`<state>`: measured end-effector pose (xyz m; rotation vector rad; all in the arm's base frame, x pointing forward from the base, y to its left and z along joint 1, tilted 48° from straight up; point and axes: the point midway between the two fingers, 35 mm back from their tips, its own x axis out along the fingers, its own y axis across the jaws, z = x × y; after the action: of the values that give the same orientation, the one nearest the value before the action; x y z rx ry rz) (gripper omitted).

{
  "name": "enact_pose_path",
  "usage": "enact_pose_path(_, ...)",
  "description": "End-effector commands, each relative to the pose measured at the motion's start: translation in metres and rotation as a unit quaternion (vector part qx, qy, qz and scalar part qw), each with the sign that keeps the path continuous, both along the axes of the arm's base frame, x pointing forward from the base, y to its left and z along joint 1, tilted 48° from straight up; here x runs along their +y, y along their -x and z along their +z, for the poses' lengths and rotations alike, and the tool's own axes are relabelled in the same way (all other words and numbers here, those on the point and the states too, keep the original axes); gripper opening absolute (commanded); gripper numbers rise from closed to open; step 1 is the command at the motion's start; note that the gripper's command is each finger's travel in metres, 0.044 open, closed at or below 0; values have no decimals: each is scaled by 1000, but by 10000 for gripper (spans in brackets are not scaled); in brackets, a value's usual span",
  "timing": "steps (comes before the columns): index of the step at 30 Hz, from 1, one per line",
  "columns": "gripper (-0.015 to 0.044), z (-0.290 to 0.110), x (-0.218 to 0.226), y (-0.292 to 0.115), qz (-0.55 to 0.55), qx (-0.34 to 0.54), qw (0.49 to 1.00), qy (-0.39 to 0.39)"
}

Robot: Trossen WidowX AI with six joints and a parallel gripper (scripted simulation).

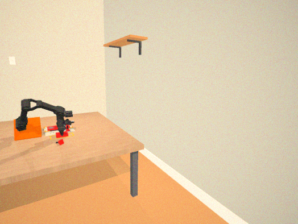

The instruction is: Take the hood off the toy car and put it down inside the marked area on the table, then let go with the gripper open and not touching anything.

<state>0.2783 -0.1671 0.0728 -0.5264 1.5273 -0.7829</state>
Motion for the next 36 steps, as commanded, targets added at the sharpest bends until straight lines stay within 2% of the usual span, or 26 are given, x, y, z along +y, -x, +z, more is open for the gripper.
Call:
enact_pose_path(1,157,0,0,0,0,0,1000,0)
enact_pose_path(12,440,2,2,-1,0,0,1000,0)
enact_pose_path(20,440,47,54,-9,0,1,1000,4)
enact_pose_path(36,440,49,55,-9,0,1,1000,4)
